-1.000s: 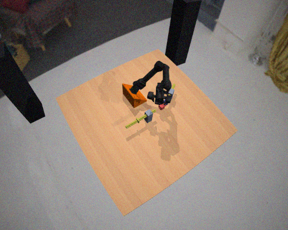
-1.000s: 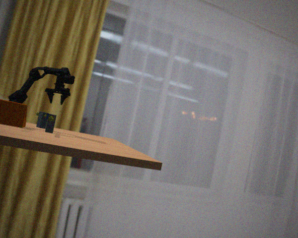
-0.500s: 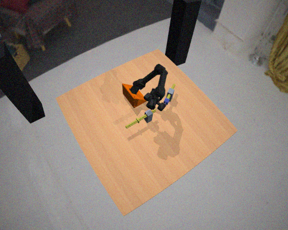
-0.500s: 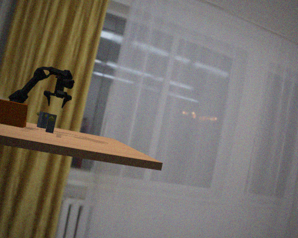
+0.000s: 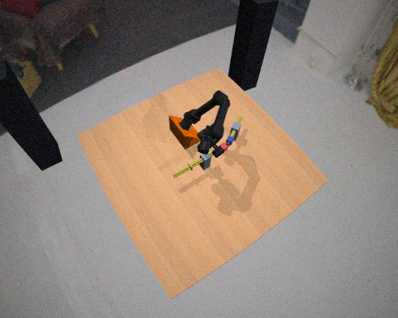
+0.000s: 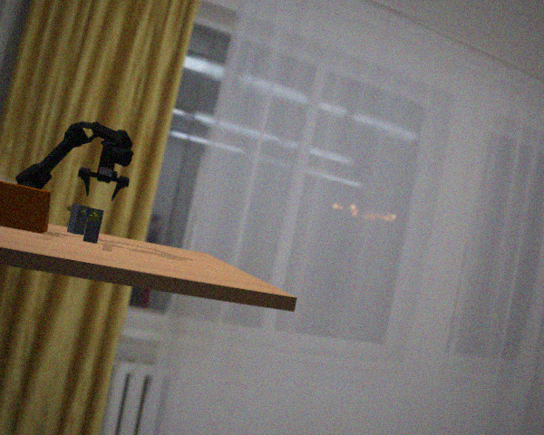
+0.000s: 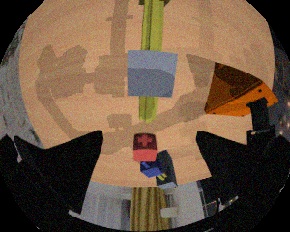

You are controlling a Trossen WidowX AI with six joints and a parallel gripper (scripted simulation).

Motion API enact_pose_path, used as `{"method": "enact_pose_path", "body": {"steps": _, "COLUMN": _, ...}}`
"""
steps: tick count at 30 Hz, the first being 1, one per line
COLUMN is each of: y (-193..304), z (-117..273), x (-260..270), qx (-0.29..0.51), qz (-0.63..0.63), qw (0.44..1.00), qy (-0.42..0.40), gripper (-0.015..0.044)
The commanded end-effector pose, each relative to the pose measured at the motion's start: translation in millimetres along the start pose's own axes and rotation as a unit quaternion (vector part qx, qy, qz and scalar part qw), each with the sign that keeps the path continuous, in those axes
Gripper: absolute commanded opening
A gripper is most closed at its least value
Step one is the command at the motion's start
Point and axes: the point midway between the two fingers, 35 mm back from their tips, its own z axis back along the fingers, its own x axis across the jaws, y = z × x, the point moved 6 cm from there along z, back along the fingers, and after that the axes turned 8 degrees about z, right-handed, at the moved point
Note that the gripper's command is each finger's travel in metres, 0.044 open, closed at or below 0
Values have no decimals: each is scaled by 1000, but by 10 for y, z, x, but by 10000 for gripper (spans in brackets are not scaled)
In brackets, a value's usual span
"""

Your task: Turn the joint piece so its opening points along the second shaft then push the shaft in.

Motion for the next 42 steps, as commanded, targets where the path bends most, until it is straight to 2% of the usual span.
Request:
{"method": "enact_pose_path", "body": {"steps": 1, "y": -16, "z": 5, "x": 1, "qx": 1, "qz": -3, "qw": 1000, "qy": -4, "gripper": 440}}
{"method": "enact_pose_path", "body": {"steps": 11, "y": -398, "z": 146, "x": 28, "qx": -26, "qz": 156, "qw": 987, "qy": 2, "gripper": 440}}
{"method": "enact_pose_path", "body": {"steps": 21, "y": -824, "z": 289, "x": 7, "qx": -52, "qz": 320, "qw": 946, "qy": 19, "gripper": 440}}
{"method": "enact_pose_path", "body": {"steps": 31, "y": -1265, "z": 417, "x": -66, "qx": -72, "qz": 472, "qw": 877, "qy": 46, "gripper": 440}}
{"method": "enact_pose_path", "body": {"steps": 42, "y": -1750, "z": 538, "x": -203, "qx": -82, "qz": 621, "qw": 775, "qy": 83, "gripper": 440}}
